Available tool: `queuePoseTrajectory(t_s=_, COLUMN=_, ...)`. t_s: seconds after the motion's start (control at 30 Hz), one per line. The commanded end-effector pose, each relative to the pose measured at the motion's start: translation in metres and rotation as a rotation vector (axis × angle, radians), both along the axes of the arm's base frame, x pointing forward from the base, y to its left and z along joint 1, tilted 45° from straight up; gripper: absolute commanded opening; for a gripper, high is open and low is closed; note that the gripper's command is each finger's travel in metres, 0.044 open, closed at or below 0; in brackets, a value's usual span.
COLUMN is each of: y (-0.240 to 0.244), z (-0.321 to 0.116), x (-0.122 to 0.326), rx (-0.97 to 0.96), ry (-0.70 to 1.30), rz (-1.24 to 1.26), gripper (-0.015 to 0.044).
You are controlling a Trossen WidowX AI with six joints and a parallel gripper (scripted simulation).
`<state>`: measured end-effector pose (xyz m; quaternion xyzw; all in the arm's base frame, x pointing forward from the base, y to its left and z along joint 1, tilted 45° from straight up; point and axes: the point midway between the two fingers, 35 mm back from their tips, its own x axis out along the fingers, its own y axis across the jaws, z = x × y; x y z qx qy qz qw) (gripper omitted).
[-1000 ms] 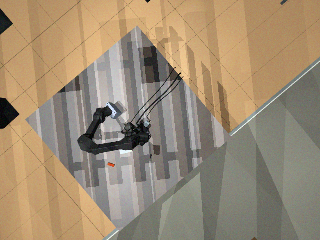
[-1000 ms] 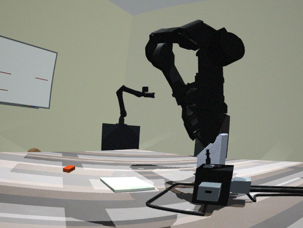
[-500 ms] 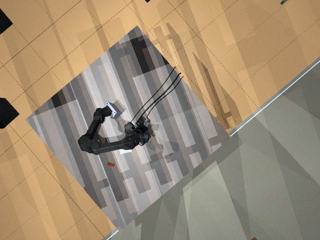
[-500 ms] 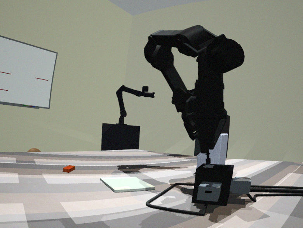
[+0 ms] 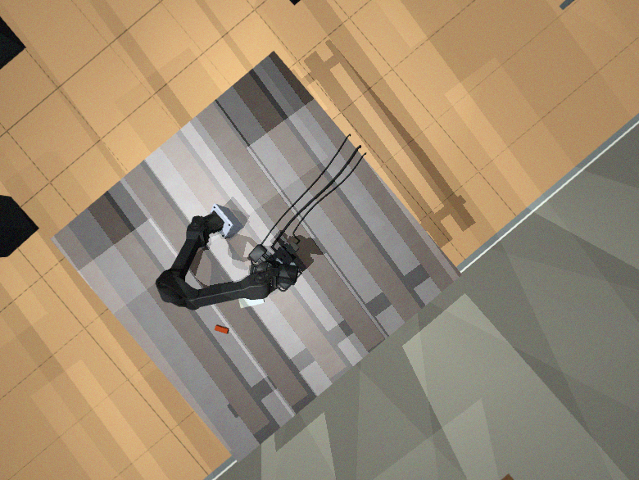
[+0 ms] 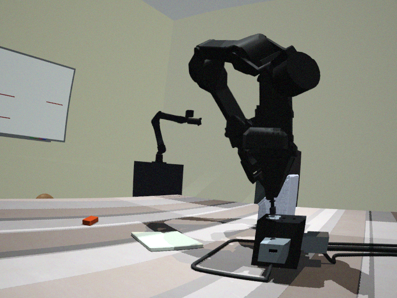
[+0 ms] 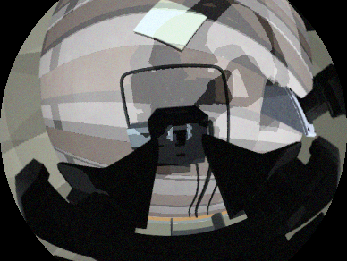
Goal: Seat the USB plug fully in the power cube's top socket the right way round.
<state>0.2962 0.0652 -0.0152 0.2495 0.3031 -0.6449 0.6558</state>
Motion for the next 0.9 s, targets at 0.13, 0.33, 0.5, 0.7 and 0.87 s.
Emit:
queuePoseTrajectory(t_s=0.13, y=0.0001, z=0.0001, x=0.0002, rx=0.000, ry=-0.001, rz=0.000, gripper=0.0020)
queuePoseTrajectory(t_s=0.33, y=0.0001, z=0.0001, x=0.0002, rx=0.000, ry=-0.001, rz=0.000, gripper=0.0000)
queuePoseTrajectory(t_s=0.5, y=0.0001, z=0.0001, x=0.0002, rx=0.000, ry=-0.001, rz=0.000, gripper=0.0000)
queuePoseTrajectory(t_s=0.7, y=0.0001, z=0.0001, x=0.0002, rx=0.000, ry=-0.001, rz=0.000, gripper=0.0000)
queuePoseTrajectory(t_s=0.87, y=0.0011, z=0.0011, x=0.0001, rx=0.000, ry=-0.001, rz=0.000, gripper=0.0000)
